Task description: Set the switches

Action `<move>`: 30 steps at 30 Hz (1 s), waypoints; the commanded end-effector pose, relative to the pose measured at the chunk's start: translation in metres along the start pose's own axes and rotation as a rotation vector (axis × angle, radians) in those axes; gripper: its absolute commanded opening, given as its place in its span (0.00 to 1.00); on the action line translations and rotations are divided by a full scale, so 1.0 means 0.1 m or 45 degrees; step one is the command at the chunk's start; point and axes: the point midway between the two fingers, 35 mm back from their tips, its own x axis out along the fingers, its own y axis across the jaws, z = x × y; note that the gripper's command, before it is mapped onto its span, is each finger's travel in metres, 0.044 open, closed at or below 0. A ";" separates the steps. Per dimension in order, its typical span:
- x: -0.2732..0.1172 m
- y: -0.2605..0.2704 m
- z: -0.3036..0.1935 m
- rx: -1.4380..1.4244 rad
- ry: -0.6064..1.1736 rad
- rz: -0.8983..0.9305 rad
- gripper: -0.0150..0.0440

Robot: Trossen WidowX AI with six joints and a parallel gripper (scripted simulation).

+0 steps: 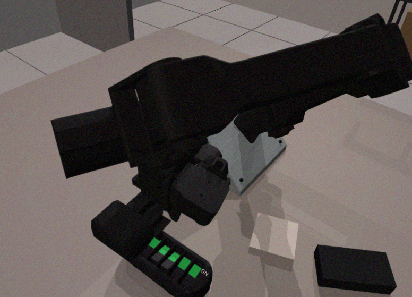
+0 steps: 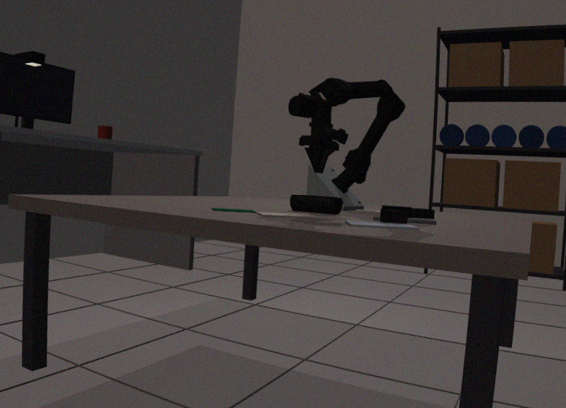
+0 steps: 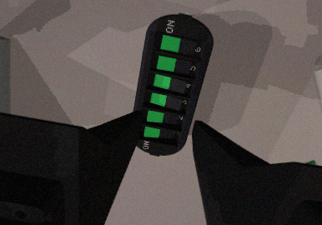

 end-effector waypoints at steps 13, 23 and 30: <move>0.07 0.05 0.00 0.005 0.001 -0.001 0.87; 0.55 0.43 -0.01 0.041 0.010 -0.001 0.42; 0.58 0.46 -0.01 0.043 0.010 -0.001 0.25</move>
